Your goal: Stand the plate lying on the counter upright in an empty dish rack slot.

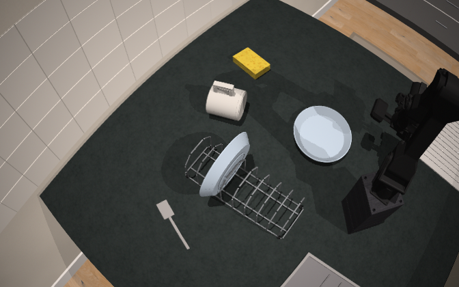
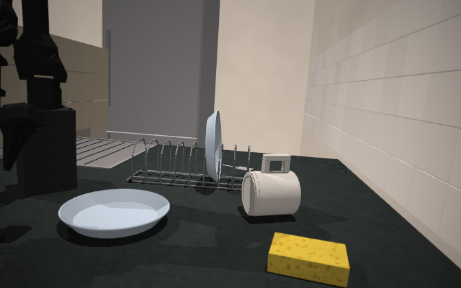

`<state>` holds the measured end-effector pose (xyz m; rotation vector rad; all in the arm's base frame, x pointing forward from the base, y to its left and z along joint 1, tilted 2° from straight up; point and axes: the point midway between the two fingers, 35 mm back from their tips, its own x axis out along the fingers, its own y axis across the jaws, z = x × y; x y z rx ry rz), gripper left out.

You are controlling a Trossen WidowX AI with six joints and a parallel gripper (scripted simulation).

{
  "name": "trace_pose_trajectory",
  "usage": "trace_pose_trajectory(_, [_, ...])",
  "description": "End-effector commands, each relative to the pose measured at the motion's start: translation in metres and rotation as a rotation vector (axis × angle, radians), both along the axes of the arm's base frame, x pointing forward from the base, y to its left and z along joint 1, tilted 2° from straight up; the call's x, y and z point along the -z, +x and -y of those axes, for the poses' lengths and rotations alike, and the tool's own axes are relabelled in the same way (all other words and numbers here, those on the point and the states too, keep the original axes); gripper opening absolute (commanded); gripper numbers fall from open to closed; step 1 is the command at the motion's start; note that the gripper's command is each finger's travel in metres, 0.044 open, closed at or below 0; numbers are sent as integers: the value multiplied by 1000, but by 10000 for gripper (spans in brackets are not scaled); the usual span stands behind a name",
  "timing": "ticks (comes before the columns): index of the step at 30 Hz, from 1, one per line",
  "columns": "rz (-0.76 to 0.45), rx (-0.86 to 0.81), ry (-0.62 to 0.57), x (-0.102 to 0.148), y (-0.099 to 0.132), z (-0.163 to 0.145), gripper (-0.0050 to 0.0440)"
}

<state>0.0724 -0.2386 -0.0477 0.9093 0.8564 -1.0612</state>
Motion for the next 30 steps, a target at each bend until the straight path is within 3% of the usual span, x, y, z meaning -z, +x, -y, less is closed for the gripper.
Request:
trace_pose_trajectory(1, [-20, -118, -3, 4, 2, -6, 440])
trace_pose_trajectory(30, [-139, -992, -210, 13, 17, -34, 440])
